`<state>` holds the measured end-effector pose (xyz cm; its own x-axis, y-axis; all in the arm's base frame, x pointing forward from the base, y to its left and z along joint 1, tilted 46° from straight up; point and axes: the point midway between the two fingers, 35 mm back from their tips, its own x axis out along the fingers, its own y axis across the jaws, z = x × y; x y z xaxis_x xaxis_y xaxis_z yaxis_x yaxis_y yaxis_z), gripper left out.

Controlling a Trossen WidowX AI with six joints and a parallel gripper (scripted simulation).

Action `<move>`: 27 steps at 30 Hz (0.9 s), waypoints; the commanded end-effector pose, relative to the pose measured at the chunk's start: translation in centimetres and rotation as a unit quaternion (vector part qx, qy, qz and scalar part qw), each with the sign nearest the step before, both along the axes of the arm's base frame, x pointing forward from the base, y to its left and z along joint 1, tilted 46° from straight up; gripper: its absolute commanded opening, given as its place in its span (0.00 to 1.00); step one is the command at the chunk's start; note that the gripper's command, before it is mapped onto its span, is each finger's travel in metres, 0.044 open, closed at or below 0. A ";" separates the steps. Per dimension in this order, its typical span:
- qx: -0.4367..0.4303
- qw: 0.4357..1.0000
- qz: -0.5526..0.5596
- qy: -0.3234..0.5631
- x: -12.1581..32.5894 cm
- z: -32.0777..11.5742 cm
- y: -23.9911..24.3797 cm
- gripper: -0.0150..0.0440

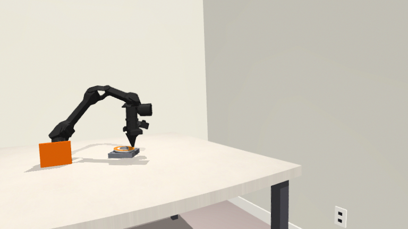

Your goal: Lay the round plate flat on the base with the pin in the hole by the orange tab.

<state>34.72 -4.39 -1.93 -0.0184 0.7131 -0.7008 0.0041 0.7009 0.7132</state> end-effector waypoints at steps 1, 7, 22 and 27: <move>0.001 1.000 -0.005 0.000 0.0 -0.4 0.2 0.25; 0.001 1.000 -0.005 0.000 -0.7 -0.8 -0.3 0.25; 0.000 1.000 -0.005 0.000 -2.1 -1.4 -0.8 0.25; 0.000 1.000 -0.005 0.000 -2.5 -1.4 -0.9 0.25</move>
<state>32.86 -5.28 -3.16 -0.0003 0.7138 -0.7003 0.0062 0.7003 0.7138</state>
